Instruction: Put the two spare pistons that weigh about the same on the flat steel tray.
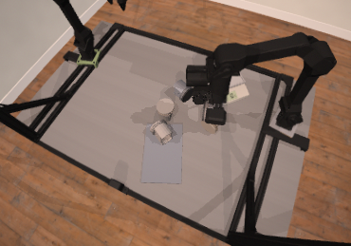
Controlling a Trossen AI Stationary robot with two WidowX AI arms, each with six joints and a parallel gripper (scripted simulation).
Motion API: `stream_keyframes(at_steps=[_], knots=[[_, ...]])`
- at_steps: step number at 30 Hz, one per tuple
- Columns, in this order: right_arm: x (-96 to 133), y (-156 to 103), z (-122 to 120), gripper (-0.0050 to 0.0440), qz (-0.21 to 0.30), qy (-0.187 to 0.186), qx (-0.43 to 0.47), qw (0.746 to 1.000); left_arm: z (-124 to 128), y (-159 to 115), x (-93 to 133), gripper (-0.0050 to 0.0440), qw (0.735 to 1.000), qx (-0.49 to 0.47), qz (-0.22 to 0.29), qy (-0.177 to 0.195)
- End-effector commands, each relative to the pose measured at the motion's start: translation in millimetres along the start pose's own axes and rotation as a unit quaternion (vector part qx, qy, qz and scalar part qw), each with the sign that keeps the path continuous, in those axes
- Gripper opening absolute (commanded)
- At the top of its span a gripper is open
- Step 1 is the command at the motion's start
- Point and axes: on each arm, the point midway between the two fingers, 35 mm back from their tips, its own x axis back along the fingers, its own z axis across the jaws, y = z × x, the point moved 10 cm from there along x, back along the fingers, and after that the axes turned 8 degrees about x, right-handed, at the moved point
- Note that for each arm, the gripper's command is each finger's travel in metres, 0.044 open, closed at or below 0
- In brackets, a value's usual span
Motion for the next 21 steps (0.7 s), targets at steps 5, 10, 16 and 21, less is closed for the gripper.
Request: stream_keyframes(at_steps=[5, 10, 16, 21], knots=[[-8, 18, 38, 0.0158, -0.007, -0.001, 0.002, 1.0, 0, 0, 0, 0.044, 1.0, 0.0, 0.0, -0.001], [-11, 24, 51, 0.0158, -0.007, -0.001, 0.002, 1.0, 0, 0, 0, 0.044, 1.0, 0.0, 0.0, -0.001], [-19, 36, 78, 0.0158, -0.007, -0.001, 0.002, 1.0, 0, 0, 0, 0.044, 1.0, 0.0, 0.0, -0.001], [-25, 45, 100, 0.0158, -0.007, -0.001, 0.002, 1.0, 0, 0, 0, 0.044, 1.0, 0.0, 0.0, -0.001]])
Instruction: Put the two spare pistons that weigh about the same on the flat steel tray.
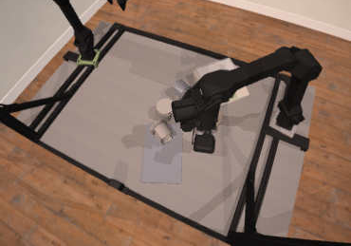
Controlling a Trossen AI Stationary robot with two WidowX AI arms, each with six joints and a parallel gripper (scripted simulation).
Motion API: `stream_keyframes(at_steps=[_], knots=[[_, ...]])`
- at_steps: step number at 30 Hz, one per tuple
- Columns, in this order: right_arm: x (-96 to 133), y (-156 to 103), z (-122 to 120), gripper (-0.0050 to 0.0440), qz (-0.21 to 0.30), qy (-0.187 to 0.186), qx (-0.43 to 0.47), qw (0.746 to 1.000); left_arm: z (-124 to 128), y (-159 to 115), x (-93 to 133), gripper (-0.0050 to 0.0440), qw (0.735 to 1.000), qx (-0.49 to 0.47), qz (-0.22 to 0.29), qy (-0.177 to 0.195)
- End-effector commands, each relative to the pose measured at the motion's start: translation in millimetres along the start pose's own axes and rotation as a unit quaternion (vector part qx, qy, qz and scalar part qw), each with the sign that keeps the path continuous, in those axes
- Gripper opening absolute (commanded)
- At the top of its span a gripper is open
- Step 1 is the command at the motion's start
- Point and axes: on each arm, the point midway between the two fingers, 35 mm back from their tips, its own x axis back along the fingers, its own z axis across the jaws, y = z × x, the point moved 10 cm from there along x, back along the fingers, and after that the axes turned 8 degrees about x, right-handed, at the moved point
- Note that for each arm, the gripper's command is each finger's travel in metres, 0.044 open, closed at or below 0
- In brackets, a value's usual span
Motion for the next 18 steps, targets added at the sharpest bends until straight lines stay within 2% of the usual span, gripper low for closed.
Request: stream_keyframes(at_steps=[1, 4, 10, 18], knots=[[-3, 11, 21, 0.0158, -0.007, 0.0, 0.001, 1.0, 0, 0, 0, 0.044, 1.0, 0.0, 0.0, -0.001], [-5, 12, 25, 0.0158, -0.007, 0.0, 0.001, 1.0, 0, 0, 0, 0.044, 1.0, 0.0, 0.0, -0.001], [-12, 24, 51, 0.0158, -0.007, 0.001, 0.001, 1.0, 0, 0, 0, 0.044, 1.0, 0.0, 0.0, -0.001], [-15, 29, 55, 0.0158, -0.008, 0.002, 0.0, 1.0, 0, 0, 0, 0.044, 1.0, 0.0, 0.0, -0.001]])
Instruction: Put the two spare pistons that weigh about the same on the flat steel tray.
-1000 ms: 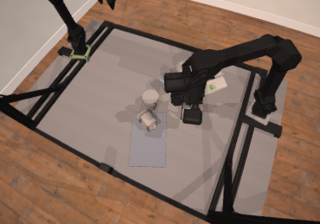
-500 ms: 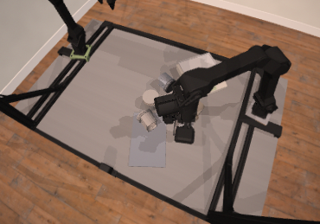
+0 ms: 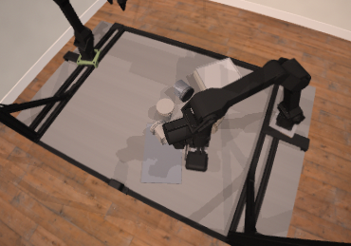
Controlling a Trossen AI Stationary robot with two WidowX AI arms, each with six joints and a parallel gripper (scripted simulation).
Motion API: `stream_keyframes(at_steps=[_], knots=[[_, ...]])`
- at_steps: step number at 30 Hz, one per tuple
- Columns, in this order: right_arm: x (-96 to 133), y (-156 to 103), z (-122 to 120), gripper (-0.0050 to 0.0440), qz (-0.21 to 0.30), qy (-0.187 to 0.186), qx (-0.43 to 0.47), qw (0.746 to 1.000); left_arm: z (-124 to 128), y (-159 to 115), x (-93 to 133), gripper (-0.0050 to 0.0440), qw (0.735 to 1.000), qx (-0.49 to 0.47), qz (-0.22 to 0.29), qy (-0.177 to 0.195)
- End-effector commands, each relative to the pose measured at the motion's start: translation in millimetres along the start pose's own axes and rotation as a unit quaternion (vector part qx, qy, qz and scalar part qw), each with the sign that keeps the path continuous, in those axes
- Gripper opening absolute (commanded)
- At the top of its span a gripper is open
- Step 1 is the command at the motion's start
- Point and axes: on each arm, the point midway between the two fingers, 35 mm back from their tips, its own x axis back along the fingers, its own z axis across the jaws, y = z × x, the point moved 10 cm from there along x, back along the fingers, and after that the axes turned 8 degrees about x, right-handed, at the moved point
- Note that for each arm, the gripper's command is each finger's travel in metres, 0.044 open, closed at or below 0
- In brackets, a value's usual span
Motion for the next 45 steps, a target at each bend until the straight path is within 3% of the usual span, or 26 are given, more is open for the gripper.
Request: stream_keyframes(at_steps=[1, 26, 45], knots=[[-4, 11, 6, 0.0158, -0.006, 0.001, -0.001, 1.0, 0, 0, 0, 0.044, 1.0, 0.0, 0.0, -0.001], [-62, 93, 34, 0.0158, -0.006, 0.001, -0.001, 1.0, 0, 0, 0, 0.044, 1.0, 0.0, 0.0, -0.001], [-85, 96, 31, 0.0158, -0.005, 0.002, 0.0, 1.0, 0, 0, 0, 0.044, 1.0, 0.0, 0.0, -0.001]])
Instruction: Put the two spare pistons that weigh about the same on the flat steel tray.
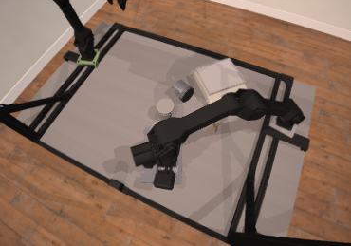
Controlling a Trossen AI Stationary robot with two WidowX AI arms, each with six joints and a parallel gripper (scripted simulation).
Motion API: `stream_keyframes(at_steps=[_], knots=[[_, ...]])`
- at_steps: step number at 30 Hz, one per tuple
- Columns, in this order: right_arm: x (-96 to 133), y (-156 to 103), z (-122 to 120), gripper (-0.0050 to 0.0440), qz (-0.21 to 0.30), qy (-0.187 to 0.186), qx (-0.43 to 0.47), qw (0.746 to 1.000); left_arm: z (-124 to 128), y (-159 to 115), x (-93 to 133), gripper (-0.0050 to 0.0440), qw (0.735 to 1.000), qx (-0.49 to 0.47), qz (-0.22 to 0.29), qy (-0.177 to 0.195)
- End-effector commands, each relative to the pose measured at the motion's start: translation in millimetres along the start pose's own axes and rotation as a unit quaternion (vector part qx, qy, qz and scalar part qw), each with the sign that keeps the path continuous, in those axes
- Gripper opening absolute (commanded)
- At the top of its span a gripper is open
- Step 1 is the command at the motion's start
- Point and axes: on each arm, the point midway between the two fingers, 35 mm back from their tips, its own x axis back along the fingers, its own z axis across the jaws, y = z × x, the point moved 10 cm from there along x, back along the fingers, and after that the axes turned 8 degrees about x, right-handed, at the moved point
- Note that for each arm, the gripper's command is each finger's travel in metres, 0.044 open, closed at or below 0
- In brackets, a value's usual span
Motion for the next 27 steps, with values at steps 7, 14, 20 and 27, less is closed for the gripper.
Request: stream_keyframes(at_steps=[7, 14, 20, 27], knots=[[-7.5, -0.2, -1.1, 0.0378, 0.002, -0.001, 0.001, 1.0, -0.1, -0.1, -0.1, 0.044, 1.0, 0.0, 0.0, -0.001], [-7.5, -0.2, -1.1, 0.0378, 0.002, -0.001, 0.001, 1.0, -0.1, -0.1, -0.1, 0.044, 1.0, 0.0, 0.0, -0.001], [-7.5, -0.2, -1.1, 0.0378, 0.002, -0.001, 0.001, 1.0, -0.1, -0.1, -0.1, 0.044, 1.0, 0.0, 0.0, -0.001], [-7.5, -1.8, -0.9, 0.0378, 0.002, -0.001, 0.001, 1.0, -0.1, -0.1, -0.1, 0.044, 1.0, 0.0, 0.0, -0.001]])
